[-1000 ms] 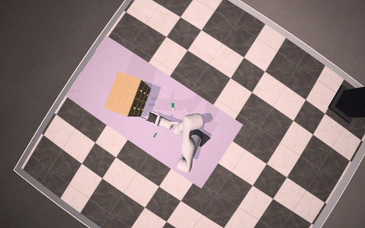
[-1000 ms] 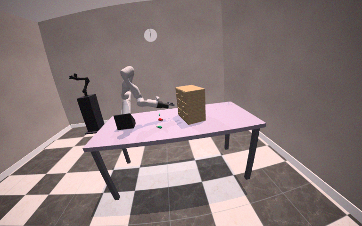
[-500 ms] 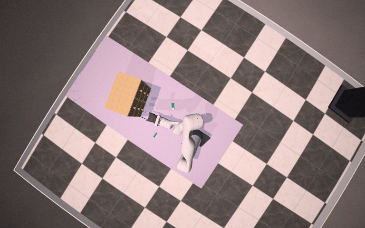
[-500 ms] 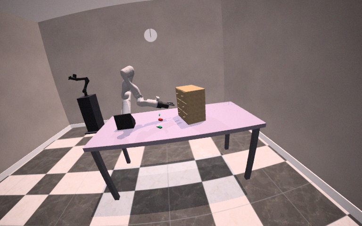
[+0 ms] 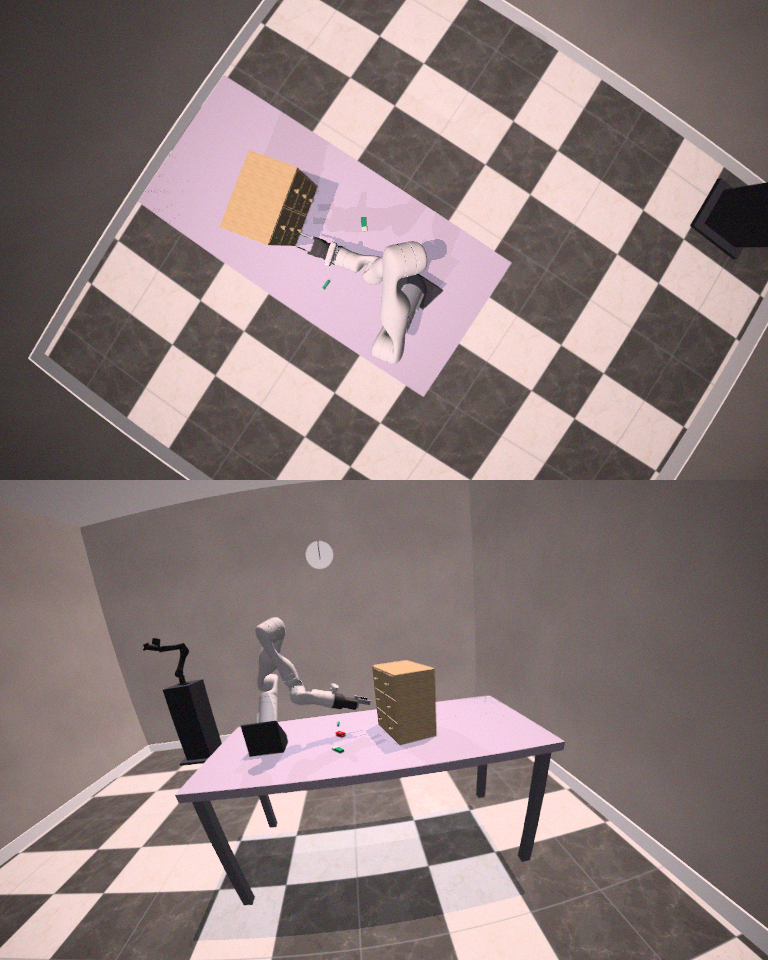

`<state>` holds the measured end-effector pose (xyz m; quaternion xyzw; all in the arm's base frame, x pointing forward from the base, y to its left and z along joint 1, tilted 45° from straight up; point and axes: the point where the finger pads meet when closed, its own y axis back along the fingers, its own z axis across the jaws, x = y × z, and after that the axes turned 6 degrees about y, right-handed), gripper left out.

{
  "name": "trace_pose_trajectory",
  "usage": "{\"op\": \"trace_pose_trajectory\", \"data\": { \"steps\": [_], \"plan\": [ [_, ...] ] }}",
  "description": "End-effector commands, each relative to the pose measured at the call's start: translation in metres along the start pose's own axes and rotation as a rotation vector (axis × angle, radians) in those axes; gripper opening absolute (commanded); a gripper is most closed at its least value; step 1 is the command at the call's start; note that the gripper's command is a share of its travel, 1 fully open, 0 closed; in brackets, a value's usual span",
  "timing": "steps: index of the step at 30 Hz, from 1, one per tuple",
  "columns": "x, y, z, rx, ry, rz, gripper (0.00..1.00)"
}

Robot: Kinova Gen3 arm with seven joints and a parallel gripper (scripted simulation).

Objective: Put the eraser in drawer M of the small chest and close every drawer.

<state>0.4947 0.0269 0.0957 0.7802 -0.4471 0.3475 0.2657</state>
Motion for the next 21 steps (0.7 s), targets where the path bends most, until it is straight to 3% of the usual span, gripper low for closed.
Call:
{"op": "trace_pose_trajectory", "data": {
  "steps": [1,21],
  "plan": [
    [0.0014,0.0021,0.0008,-0.002,-0.005,-0.012,1.00],
    [0.0057,0.0075,0.0023,0.004,-0.003,-0.083,1.00]
  ]
}}
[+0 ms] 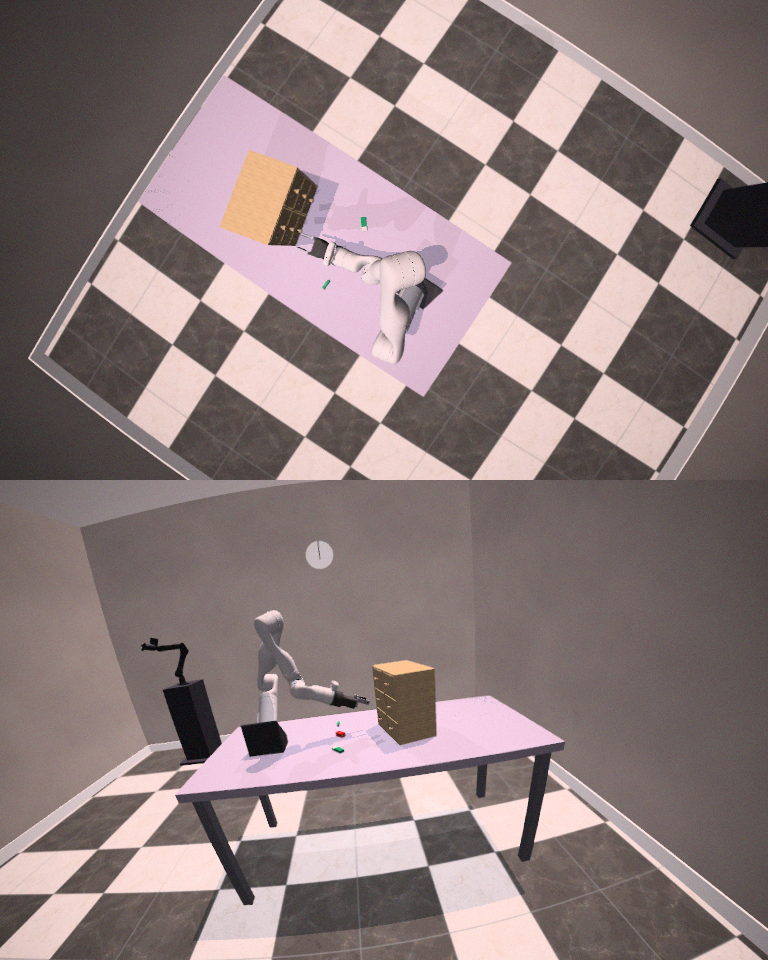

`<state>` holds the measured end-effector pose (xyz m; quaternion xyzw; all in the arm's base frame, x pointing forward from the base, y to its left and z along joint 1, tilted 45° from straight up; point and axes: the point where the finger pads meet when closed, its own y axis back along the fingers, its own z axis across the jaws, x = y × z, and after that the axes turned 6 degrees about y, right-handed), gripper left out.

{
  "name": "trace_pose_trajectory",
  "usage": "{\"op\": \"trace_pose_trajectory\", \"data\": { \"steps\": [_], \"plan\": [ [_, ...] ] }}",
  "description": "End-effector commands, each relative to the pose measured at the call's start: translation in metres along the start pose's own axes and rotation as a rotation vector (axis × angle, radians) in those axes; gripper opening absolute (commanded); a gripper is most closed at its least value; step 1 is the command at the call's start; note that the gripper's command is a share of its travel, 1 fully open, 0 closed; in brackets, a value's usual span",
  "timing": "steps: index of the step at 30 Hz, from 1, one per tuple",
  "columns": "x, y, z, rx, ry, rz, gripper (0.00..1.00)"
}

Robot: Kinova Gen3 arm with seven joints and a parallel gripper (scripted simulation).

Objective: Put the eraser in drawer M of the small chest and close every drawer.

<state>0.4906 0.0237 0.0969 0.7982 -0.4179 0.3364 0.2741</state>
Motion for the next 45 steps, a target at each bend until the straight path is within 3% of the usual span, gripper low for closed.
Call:
{"op": "trace_pose_trajectory", "data": {
  "steps": [1,45],
  "plan": [
    [0.005,0.003,0.002,-0.003,0.003,-0.014,1.00],
    [0.016,0.022,0.005,0.017,0.004,-0.239,1.00]
  ]
}}
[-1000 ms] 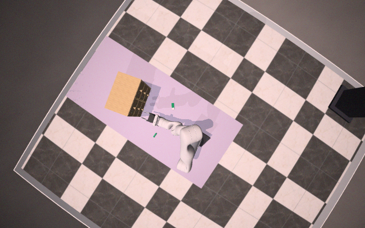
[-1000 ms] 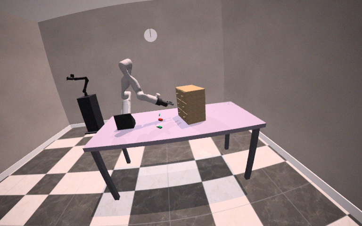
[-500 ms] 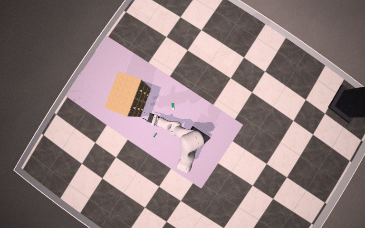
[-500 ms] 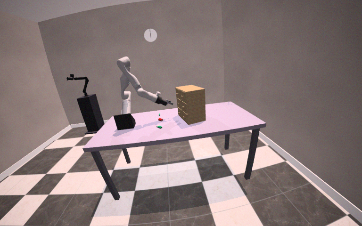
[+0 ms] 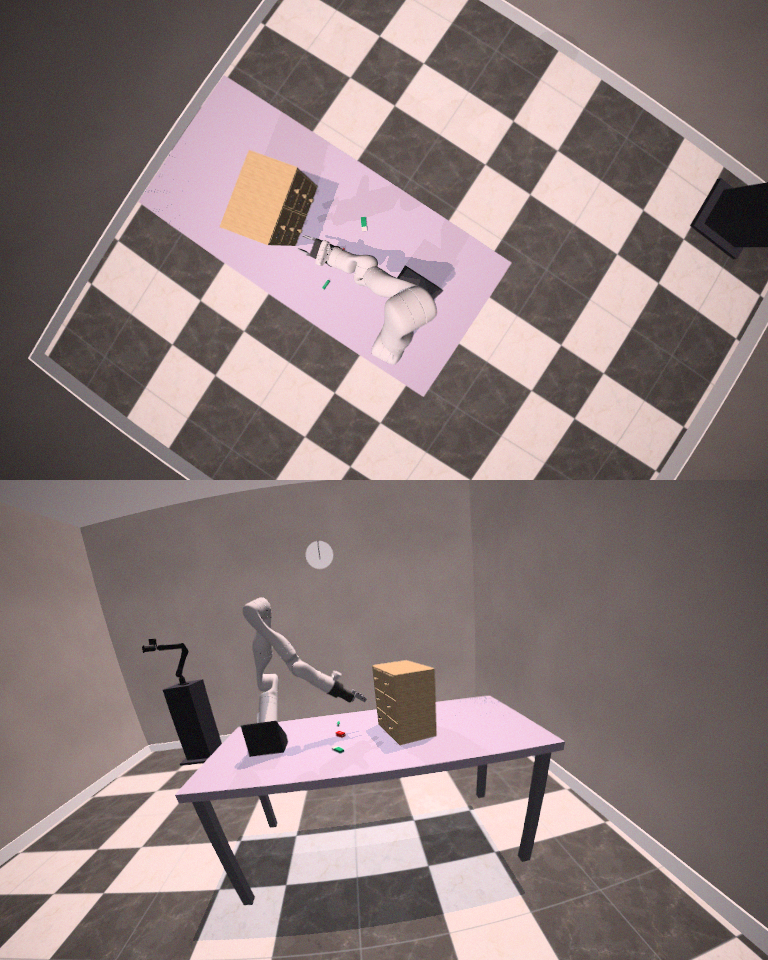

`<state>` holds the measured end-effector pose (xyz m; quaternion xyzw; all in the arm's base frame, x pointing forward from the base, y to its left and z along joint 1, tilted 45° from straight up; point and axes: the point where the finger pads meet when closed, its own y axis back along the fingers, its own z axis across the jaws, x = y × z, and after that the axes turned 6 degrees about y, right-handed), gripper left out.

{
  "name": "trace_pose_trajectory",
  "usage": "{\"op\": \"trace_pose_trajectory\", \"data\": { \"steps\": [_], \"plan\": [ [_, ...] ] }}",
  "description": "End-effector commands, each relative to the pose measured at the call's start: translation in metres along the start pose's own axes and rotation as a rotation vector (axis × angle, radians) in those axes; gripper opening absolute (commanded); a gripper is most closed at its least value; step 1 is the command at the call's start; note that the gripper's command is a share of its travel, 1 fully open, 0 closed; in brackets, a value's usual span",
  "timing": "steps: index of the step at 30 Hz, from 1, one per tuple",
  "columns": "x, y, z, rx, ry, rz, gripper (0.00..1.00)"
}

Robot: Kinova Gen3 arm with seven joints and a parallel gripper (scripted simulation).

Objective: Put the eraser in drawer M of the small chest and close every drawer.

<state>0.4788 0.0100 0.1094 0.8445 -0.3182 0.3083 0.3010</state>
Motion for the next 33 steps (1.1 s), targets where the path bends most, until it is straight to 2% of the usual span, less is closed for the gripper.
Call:
{"op": "trace_pose_trajectory", "data": {
  "steps": [1,33],
  "plan": [
    [0.004,0.005,0.006,-0.008,0.002,-0.012,1.00],
    [0.008,0.016,0.006,0.006,0.001,-0.135,1.00]
  ]
}}
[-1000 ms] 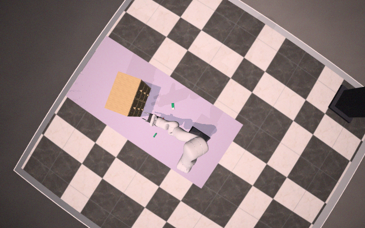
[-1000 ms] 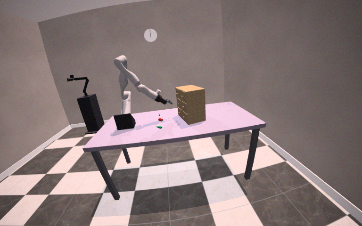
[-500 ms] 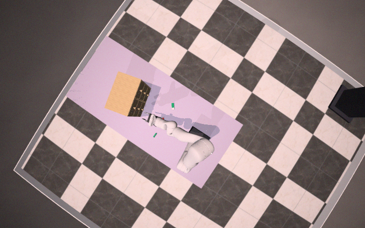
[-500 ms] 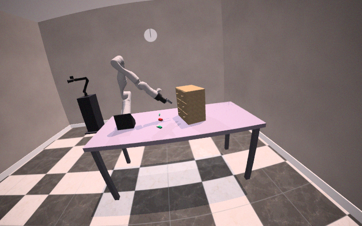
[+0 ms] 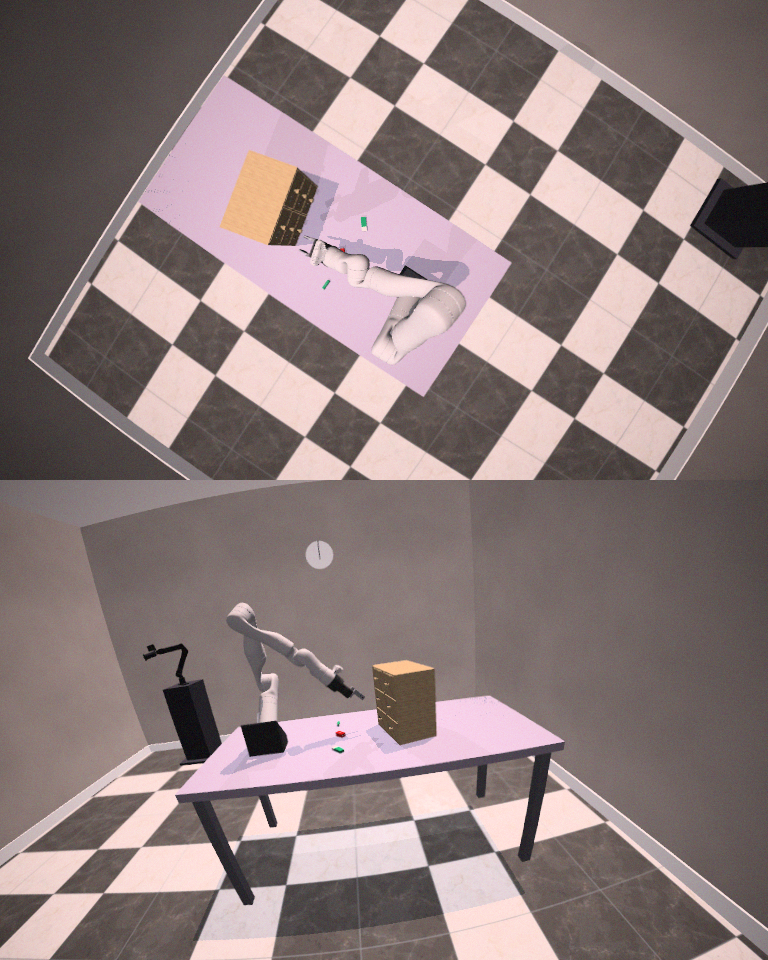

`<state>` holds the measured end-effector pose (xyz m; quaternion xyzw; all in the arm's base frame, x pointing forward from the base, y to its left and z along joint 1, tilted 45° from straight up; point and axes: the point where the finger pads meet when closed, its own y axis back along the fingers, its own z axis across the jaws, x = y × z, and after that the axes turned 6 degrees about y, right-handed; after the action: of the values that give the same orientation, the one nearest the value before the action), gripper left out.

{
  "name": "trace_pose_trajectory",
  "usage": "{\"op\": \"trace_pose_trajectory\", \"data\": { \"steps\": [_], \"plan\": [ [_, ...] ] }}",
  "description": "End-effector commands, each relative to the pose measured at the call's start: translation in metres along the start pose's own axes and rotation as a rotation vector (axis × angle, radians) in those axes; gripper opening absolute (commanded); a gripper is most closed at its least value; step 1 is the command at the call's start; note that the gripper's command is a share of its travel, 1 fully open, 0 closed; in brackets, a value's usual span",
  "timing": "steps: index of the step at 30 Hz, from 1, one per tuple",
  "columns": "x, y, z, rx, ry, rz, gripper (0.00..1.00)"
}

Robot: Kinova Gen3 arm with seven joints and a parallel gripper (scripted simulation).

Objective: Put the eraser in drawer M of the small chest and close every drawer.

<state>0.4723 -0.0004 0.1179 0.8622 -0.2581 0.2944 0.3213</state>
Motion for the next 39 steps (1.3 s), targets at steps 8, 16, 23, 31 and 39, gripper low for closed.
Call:
{"op": "trace_pose_trajectory", "data": {
  "steps": [8,16,23,31,39],
  "plan": [
    [0.002,0.006,0.007,0.005,-0.013,-0.036,1.00],
    [0.002,0.009,0.006,0.009,-0.014,-0.066,1.00],
    [0.002,0.013,0.006,0.013,-0.014,-0.108,1.00],
    [0.002,0.018,0.006,0.019,-0.014,-0.156,1.00],
    [0.003,0.023,0.006,0.024,-0.014,-0.210,1.00]
  ]
}}
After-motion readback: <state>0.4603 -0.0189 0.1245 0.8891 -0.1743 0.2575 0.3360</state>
